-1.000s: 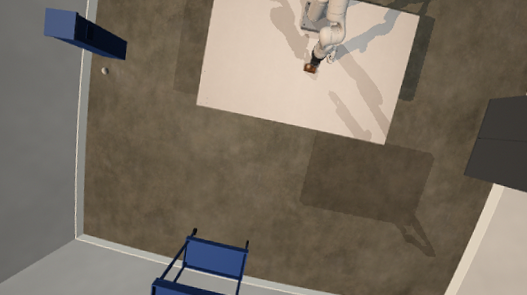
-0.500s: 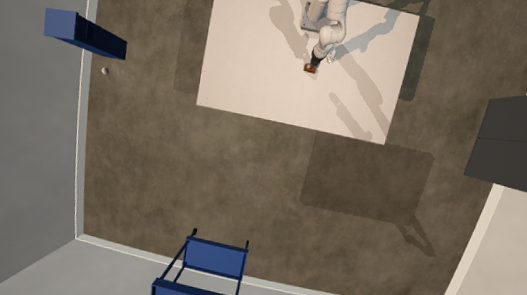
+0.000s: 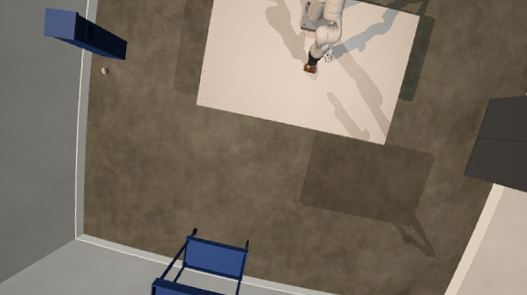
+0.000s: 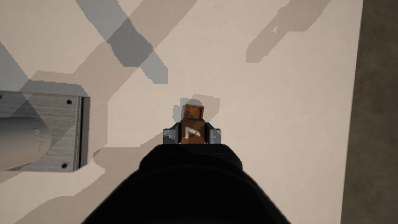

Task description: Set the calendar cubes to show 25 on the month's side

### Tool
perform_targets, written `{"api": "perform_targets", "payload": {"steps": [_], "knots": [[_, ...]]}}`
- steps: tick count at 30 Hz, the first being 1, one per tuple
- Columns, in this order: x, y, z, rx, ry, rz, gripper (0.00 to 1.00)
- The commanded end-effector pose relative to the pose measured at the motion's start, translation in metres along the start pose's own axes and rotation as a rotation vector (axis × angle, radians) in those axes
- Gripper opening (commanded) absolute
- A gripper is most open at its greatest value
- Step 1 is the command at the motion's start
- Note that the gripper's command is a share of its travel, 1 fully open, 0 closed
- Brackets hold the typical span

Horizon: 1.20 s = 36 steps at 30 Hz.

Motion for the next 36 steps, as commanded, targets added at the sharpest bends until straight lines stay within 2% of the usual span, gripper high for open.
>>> {"api": "perform_targets", "payload": {"steps": [1, 9, 11, 22, 36], "knots": [[0.001, -0.013, -0.003, -0.024, 0.0, 0.002, 0.6], [0.004, -0.046, -0.016, -0.226, 0.001, 0.002, 0.6], [0.004, -0.046, -0.016, -0.226, 0.001, 0.002, 0.6], [0.008, -0.087, -0.036, -0.47, -0.001, 0.003, 0.6], [0.009, -0.101, -0.044, -0.55, -0.003, 0.003, 0.6]]}}
Point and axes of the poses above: the point where the finger pads meet when closed, its own x axis out along the fingers, its own z axis across the jaws, y = z × x, the point moved 4 cm from there along -x, back along the fingers, and after that the axes turned 14 degrees about -x, right-handed, at the moved point
